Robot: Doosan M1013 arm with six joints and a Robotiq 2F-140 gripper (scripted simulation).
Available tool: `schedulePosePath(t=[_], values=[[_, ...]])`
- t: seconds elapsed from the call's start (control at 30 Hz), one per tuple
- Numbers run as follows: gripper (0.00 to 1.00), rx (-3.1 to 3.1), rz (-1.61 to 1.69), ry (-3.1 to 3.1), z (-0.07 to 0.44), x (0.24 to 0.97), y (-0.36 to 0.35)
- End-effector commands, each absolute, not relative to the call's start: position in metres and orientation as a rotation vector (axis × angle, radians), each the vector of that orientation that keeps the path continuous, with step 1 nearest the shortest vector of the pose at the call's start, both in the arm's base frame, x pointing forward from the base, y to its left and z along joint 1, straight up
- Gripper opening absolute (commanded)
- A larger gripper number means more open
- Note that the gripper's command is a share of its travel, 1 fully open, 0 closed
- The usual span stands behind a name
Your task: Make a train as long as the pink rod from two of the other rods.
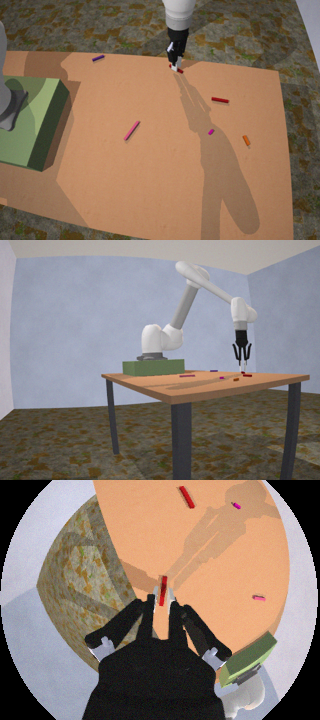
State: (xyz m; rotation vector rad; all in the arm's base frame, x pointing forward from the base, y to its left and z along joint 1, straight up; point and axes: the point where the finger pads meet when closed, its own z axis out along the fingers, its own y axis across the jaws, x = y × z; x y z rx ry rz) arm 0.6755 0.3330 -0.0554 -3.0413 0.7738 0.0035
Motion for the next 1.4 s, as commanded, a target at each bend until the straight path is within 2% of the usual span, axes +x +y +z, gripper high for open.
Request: schedulePosePath(t=[0.0,1.37], values=[[0.23,-3.045,-0.002,0.775,-0.0601,0.6748,0.3329],[0.23,-3.045,-0.002,0.775,-0.0674,0.6748,0.3329]])
